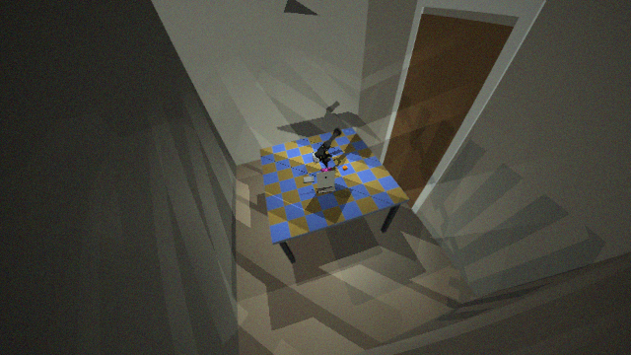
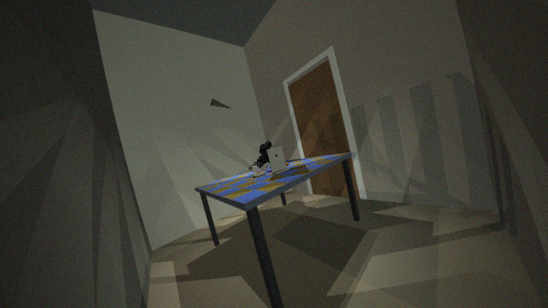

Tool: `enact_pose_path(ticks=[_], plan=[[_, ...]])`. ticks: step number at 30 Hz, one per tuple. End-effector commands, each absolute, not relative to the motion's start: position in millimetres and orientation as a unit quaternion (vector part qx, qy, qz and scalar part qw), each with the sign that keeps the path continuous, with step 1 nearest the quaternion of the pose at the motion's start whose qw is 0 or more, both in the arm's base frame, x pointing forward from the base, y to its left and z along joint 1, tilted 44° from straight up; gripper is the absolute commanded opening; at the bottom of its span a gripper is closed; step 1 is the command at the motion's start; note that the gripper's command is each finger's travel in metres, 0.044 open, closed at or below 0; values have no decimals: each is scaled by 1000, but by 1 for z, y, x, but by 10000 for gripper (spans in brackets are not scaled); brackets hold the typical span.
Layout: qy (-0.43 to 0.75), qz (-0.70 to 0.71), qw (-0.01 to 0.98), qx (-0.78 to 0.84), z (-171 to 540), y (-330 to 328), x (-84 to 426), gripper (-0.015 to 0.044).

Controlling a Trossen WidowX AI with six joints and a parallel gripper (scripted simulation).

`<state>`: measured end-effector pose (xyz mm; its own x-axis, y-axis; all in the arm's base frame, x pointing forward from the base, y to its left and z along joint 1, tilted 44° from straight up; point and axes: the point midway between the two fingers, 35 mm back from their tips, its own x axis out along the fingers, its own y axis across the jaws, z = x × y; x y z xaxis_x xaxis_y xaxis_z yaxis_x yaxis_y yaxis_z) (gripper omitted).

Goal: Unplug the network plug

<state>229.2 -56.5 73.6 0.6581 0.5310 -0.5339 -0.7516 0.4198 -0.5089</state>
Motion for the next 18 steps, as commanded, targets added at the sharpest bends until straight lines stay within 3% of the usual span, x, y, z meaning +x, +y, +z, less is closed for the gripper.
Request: enact_pose_path(ticks=[1,18], plan=[[144,388,830,-374,71,-54,230,0],[146,389,829,-375,56,-42,233,0]])
